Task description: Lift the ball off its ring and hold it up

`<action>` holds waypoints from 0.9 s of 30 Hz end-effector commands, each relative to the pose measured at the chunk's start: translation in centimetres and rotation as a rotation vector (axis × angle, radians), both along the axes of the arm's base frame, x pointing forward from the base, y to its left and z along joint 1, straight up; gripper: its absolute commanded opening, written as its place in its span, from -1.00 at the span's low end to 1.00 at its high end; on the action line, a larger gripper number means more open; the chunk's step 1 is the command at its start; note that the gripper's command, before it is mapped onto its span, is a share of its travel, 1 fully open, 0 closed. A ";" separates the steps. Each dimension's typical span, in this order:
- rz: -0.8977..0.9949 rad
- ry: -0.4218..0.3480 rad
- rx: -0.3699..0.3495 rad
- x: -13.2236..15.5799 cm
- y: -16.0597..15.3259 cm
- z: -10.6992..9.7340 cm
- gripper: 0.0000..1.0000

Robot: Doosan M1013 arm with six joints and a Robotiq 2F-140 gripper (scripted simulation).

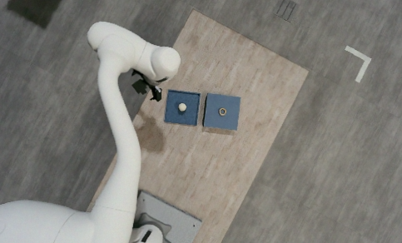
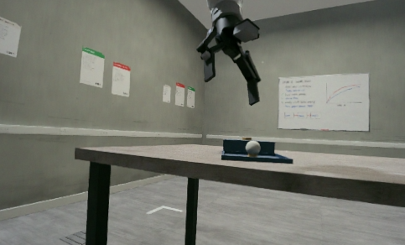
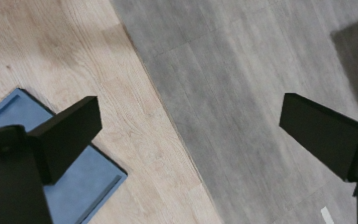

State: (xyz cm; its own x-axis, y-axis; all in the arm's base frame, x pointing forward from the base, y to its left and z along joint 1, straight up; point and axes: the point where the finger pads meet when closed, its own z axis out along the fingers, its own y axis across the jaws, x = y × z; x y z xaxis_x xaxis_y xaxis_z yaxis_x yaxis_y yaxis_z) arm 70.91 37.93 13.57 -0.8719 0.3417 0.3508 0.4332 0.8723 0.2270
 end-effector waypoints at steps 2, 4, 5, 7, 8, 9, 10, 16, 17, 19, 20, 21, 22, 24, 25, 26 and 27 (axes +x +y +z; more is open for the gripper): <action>0.000 -0.001 0.001 0.0 0.0 0.1 1.00; -0.013 -0.001 -0.008 0.0 -0.3 0.0 1.00; -0.038 0.000 -0.027 0.1 -1.0 -0.2 1.00; -0.141 0.002 -0.099 0.2 -3.8 -1.0 1.00; -0.164 0.001 -0.115 0.3 -4.4 -1.2 1.00; -0.188 0.000 -0.131 0.3 -5.1 -1.4 1.00; -0.216 -0.001 -0.149 0.3 -5.8 -1.6 1.00; -0.392 -0.015 -0.255 0.4 -10.6 -2.6 1.00; -0.421 -0.019 -0.272 0.4 -11.4 -2.7 1.00; -0.421 -0.019 -0.272 0.4 -11.4 -2.7 1.00; -0.482 -0.028 -0.304 0.4 -13.0 -3.0 1.00; -0.530 -0.036 -0.328 0.4 -14.2 -3.2 1.00; -0.552 -0.040 -0.339 0.4 -14.8 -3.3 1.00; -0.608 -0.050 -0.365 0.4 -16.3 -3.4 1.00; -0.638 -0.057 -0.378 0.4 -17.1 -3.5 1.00; -0.640 -0.057 -0.379 0.4 -17.1 -3.5 1.00; -0.697 -0.070 -0.403 0.4 -18.6 -3.7 1.00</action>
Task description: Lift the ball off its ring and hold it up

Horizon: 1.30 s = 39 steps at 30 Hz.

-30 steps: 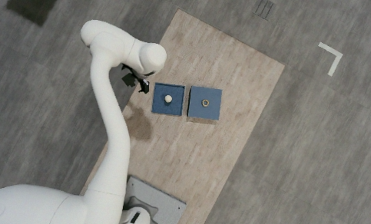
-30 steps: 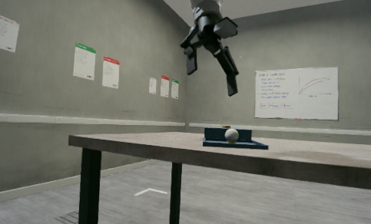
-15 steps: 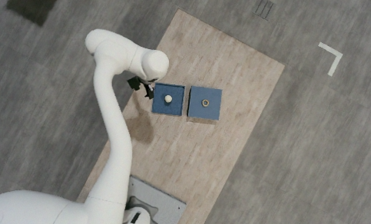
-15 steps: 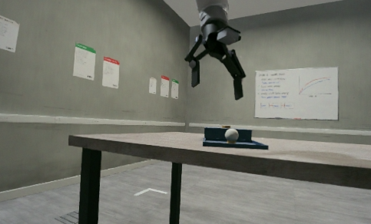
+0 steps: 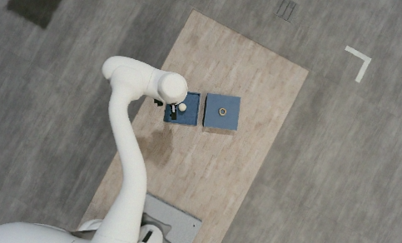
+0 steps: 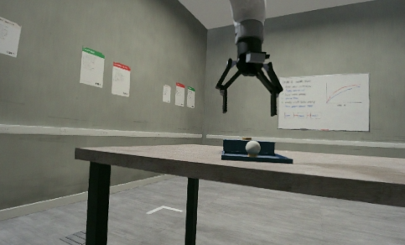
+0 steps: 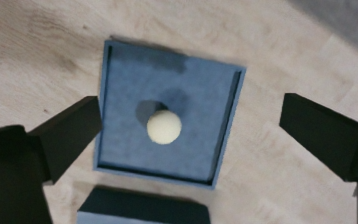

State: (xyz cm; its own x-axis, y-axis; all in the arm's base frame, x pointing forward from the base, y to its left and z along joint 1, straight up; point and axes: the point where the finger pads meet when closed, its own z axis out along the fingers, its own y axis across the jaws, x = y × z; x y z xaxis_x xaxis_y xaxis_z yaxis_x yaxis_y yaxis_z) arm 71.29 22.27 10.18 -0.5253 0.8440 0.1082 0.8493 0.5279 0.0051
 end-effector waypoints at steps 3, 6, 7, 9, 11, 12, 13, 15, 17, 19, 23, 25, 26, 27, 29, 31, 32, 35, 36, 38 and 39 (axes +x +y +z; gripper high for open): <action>-0.181 -0.048 -0.096 -0.1 -4.7 -0.4 1.00; -0.192 -0.052 -0.101 -0.1 -5.0 -0.4 1.00; -0.192 -0.052 -0.101 -0.1 -5.0 -0.4 1.00; -0.192 -0.052 -0.101 -0.1 -5.0 -0.4 1.00; -0.192 -0.052 -0.101 -0.1 -5.0 -0.6 1.00; -0.192 -0.052 -0.101 -0.1 -5.0 -1.3 1.00; -0.192 -0.052 -0.101 -0.1 -5.0 -2.7 1.00; -0.193 -0.051 -0.101 -0.2 -5.1 -5.4 1.00; -0.193 -0.051 -0.101 -0.2 -5.1 -6.7 1.00; -0.193 -0.051 -0.101 -0.2 -5.1 -8.4 1.00; -0.193 -0.051 -0.101 -0.2 -5.1 -10.3 1.00; -0.193 -0.051 -0.101 -0.2 -5.1 -10.3 1.00; -0.193 -0.051 -0.101 -0.2 -5.1 -10.3 1.00; -0.193 -0.051 -0.101 -0.2 -5.1 -10.3 1.00; -0.193 -0.051 -0.101 -0.2 -5.1 -10.3 1.00; -0.193 -0.051 -0.101 -0.2 -5.1 -10.3 1.00; -0.193 -0.051 -0.101 -0.2 -5.1 -10.3 1.00; -0.193 -0.051 -0.101 -0.2 -5.1 -10.3 -0.80; -0.193 -0.051 -0.101 -0.2 -5.1 -10.3 -0.80; -0.193 -0.051 -0.101 -0.2 -5.1 -10.3 -0.80; -0.193 -0.051 -0.101 -0.2 -5.1 -10.3 -0.80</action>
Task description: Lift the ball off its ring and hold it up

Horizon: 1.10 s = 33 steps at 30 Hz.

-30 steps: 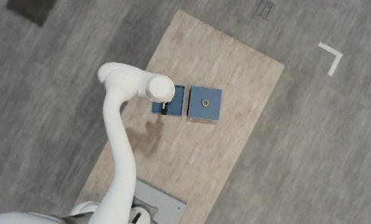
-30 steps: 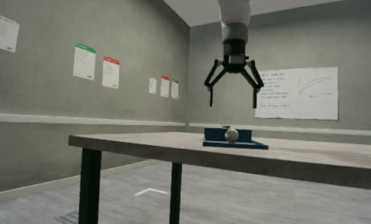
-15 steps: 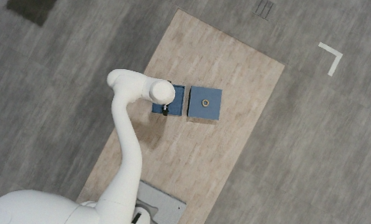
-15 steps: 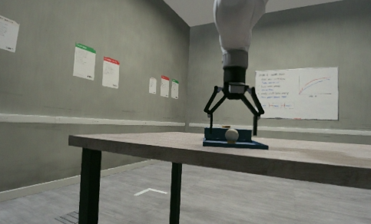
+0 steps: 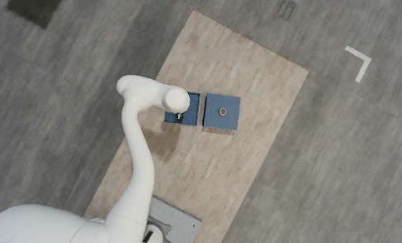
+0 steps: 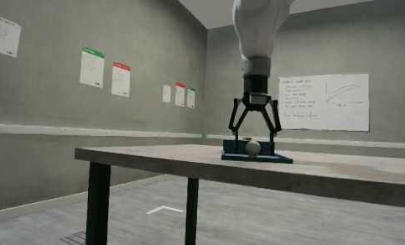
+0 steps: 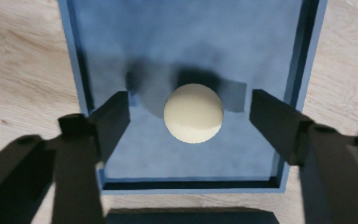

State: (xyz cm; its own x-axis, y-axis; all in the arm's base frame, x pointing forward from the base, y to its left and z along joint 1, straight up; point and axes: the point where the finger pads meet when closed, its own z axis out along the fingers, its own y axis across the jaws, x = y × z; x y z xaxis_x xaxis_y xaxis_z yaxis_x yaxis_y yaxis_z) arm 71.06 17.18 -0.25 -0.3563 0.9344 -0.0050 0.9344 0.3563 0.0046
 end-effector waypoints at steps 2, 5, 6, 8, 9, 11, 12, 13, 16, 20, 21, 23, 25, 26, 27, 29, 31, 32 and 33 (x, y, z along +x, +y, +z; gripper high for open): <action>0.000 -0.001 0.001 0.0 0.0 0.1 -0.80; 0.000 -0.001 0.001 0.0 0.0 0.1 -0.80; 0.000 -0.001 0.001 0.0 0.0 0.1 -0.80; 0.000 -0.001 0.001 0.0 0.0 0.1 -0.80; 0.000 -0.001 0.001 0.0 0.0 0.1 -0.80; 0.000 -0.001 0.001 0.0 0.0 0.1 -0.80; 0.000 -0.001 0.001 0.0 0.0 0.1 -0.80; 0.000 -0.001 0.001 0.1 0.0 0.4 -0.80; 0.000 -0.001 0.001 0.1 0.0 2.8 -0.80; 0.000 -0.002 0.001 0.1 0.0 6.3 -0.80; 0.000 -0.002 0.001 0.1 0.0 6.3 -0.80; 0.000 -0.002 0.001 0.1 0.0 7.2 -0.80; 0.000 -0.002 0.001 0.0 0.0 7.9 -0.80; 0.000 -0.002 0.001 0.0 0.0 8.0 -0.80; 0.000 -0.002 0.001 0.0 0.0 8.0 -0.80; 0.000 -0.002 0.001 0.0 0.0 8.0 -0.80; 0.000 -0.002 0.001 0.0 0.0 8.0 -0.80; 0.000 -0.002 0.001 0.0 0.0 8.0 -0.80; 0.000 -0.002 0.001 0.0 0.0 8.0 -0.80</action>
